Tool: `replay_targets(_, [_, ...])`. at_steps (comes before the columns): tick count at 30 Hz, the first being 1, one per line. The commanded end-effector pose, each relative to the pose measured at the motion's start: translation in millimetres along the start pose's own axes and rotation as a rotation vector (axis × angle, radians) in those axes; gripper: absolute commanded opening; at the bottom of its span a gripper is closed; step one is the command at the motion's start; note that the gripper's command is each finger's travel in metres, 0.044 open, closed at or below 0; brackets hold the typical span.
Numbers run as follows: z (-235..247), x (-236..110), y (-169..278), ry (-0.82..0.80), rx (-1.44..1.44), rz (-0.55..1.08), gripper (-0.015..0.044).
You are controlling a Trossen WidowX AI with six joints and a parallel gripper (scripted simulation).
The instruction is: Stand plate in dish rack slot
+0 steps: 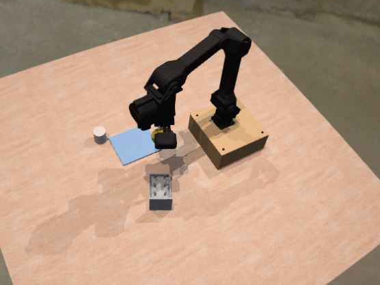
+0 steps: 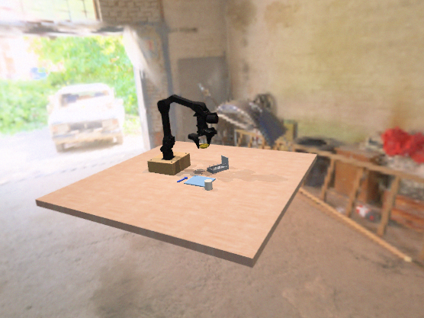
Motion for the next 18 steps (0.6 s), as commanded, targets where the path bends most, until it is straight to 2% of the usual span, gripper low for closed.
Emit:
replay_targets(1, [1, 13, -1, -0.04, -0.061, 0.042, 0.0])
replay_targets(18, [4, 65, -11, -0.361, -0.419, 0.135, 0.0])
Point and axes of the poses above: the point midway between the two fingers, 35 mm back from their tips, its own x axis out along the fingers, its own z axis across the jaws, y = z × x, the point moved 4 cm from there along -x, back along the fingers, and after that the axes turned 1 degree about -x, right-handed, at the moved point
